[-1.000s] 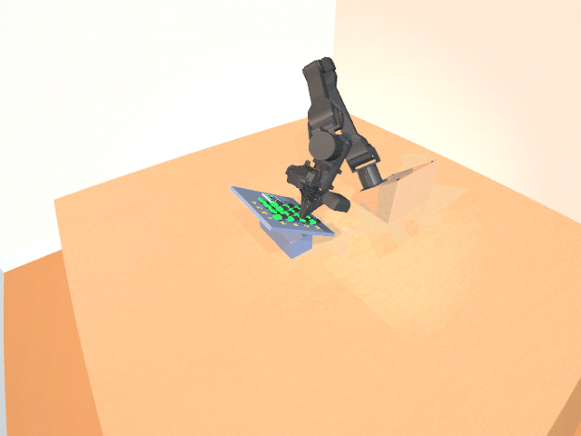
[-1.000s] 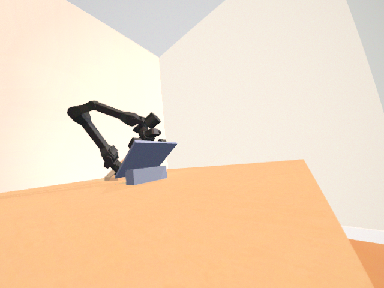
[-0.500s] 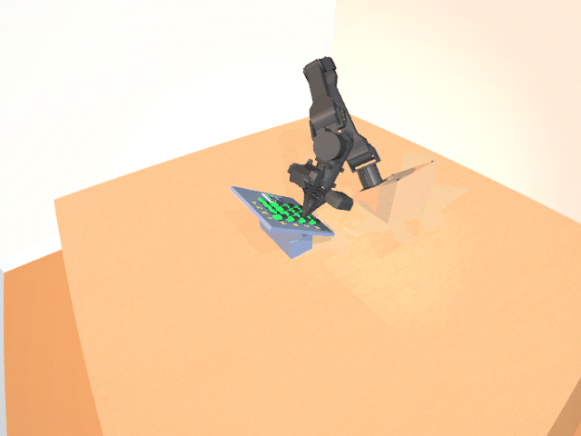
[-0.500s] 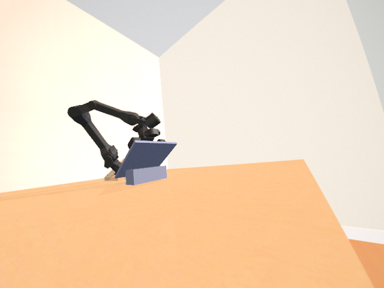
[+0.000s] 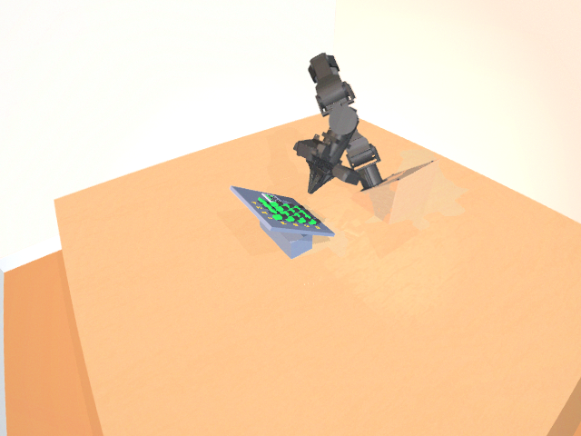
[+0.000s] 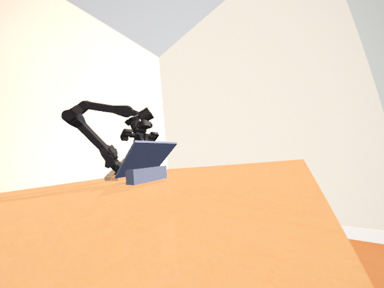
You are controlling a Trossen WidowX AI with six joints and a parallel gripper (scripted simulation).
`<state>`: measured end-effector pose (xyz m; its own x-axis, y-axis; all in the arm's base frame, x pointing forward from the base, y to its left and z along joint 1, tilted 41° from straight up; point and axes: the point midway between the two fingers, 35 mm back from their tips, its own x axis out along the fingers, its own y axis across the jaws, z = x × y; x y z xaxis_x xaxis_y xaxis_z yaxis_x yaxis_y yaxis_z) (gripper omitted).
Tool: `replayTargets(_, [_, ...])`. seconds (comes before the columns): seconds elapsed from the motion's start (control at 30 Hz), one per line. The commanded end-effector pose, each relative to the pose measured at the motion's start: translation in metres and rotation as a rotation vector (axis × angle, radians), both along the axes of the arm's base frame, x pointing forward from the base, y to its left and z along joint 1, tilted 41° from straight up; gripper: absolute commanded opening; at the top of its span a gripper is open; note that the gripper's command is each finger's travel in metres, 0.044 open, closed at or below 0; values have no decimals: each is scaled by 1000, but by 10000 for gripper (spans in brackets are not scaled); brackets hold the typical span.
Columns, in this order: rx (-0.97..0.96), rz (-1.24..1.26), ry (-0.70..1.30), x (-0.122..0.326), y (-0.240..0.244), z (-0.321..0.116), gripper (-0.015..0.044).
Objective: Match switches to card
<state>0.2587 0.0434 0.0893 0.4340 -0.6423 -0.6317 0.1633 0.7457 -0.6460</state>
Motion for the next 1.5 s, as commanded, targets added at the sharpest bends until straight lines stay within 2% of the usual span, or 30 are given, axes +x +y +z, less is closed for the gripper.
replayTargets(0.0, [-1,-3,-11,-15,-28,21,0])
replayTargets(0.27, [-3,-2,-12,-21,-40,26,0])
replayTargets(0.43, [-7,13,-32,-8,-61,6,0])
replayTargets(1.47, [-9,14,-34,3,-78,-9,0])
